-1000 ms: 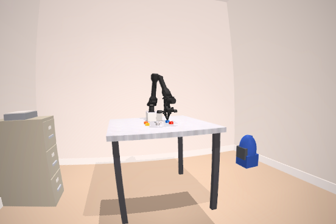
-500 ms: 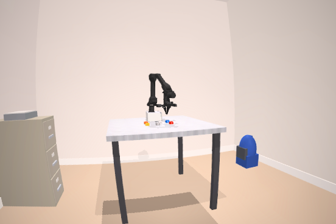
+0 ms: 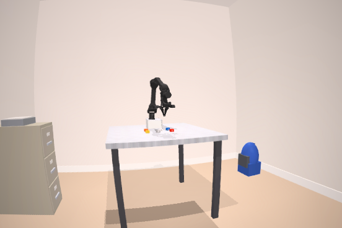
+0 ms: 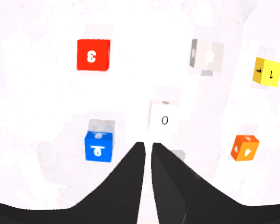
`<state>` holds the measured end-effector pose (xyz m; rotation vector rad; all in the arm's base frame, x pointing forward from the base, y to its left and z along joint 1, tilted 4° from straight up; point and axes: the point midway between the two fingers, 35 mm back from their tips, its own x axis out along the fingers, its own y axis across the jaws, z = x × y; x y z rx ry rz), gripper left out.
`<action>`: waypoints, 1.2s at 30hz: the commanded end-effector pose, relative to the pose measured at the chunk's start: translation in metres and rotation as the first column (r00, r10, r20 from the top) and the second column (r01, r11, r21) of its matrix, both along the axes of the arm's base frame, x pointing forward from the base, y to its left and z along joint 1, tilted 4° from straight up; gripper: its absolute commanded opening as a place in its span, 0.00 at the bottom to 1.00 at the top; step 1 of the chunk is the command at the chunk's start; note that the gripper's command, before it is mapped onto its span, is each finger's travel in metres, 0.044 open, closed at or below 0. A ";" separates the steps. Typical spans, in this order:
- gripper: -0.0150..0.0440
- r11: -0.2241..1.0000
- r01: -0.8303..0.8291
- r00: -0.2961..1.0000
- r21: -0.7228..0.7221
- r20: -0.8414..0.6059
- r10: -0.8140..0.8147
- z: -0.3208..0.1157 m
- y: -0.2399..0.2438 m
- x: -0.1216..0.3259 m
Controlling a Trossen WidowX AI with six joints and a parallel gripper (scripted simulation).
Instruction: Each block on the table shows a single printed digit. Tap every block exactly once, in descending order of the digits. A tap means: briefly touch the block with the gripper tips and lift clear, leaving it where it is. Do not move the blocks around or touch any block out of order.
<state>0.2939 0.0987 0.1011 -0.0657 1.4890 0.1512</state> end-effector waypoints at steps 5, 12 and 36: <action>0.29 1.000 0.006 1.000 -0.005 0.001 -0.006 -0.003 -0.053 0.057; 0.29 1.000 0.006 1.000 -0.005 0.001 -0.006 -0.071 -0.049 0.063; 0.29 1.000 0.006 1.000 -0.005 0.000 -0.006 -0.107 -0.048 0.064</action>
